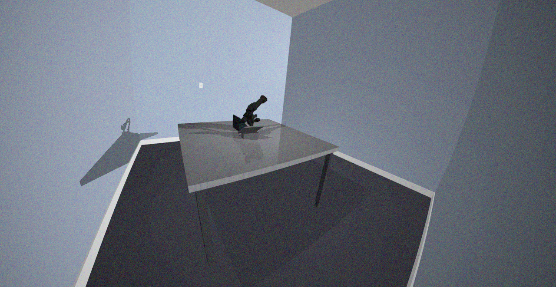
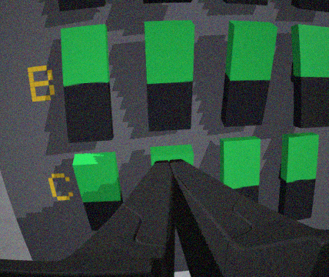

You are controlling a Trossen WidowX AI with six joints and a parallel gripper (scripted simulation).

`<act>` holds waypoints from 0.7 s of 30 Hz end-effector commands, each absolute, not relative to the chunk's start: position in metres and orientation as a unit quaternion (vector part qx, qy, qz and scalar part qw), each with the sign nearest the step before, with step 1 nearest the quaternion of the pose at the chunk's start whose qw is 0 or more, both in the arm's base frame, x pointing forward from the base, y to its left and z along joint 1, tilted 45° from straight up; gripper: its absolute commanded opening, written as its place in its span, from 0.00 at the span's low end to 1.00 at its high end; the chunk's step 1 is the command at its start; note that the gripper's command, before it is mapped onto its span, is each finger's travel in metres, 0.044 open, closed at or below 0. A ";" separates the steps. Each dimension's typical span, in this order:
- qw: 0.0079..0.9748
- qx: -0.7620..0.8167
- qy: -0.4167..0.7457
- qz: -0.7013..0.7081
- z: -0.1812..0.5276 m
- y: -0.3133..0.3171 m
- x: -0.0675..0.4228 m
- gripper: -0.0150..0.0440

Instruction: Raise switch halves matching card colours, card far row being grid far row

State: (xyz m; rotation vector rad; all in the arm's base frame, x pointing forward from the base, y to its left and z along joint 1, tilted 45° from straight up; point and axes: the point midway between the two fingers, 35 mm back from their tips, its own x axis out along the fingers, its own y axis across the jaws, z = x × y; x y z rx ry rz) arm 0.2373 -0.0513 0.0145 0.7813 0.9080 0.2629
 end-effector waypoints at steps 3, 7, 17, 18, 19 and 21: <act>0.817 0.366 0.428 0.121 0.013 -0.051 0.237 0.25; 0.817 0.366 0.428 0.121 0.013 -0.051 0.238 0.25; 0.818 0.365 0.427 0.119 0.020 -0.060 0.229 0.25; 0.819 0.365 0.427 0.117 0.026 -0.067 0.222 0.25; 0.820 0.365 0.426 0.116 0.032 -0.072 0.215 0.25; 0.822 0.367 0.421 0.115 0.045 -0.081 0.202 0.25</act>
